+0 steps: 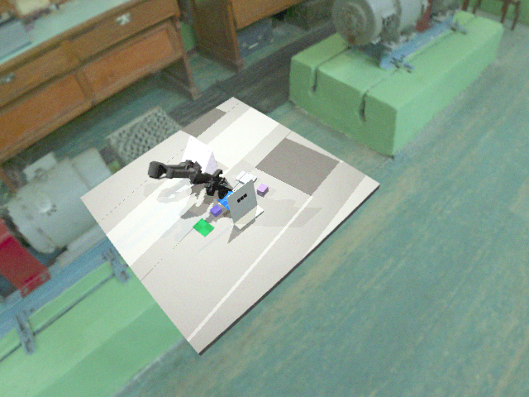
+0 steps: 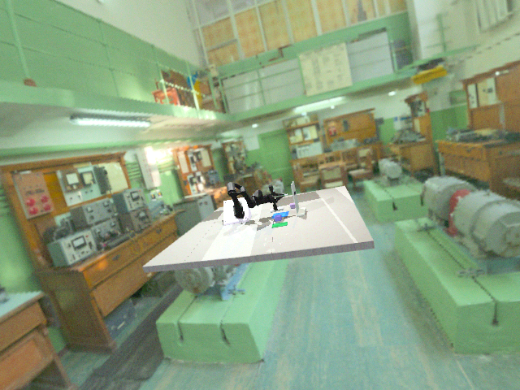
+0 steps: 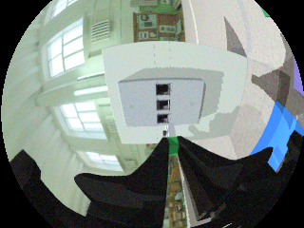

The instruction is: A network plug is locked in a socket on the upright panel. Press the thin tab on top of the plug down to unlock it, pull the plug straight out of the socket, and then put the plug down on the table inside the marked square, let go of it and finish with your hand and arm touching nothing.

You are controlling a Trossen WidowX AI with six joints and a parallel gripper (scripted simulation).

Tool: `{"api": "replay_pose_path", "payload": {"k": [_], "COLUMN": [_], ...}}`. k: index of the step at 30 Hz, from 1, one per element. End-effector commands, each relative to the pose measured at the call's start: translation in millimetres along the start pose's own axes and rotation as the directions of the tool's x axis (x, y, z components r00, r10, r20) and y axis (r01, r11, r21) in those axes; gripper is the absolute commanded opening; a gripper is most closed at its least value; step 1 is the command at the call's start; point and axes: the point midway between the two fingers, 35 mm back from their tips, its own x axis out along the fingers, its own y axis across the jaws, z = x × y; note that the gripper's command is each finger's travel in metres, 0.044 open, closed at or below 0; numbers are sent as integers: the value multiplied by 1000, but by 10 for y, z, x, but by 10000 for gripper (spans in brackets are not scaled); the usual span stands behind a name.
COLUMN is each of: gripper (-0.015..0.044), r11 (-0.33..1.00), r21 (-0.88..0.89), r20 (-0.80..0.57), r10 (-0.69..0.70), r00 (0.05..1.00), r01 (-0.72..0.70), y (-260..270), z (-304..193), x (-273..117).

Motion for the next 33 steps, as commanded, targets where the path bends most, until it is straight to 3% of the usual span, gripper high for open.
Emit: {"api": "replay_pose_path", "payload": {"k": [1,33], "gripper": [0,0], "r11": [1000,1000], "r21": [4,4], "r20": [1,-1], "r10": [-2,-2], "r00": [1000,1000], "r01": [2,2], "y": [-5,359], "z": [-9,-37], "x": [-39,-159]}}
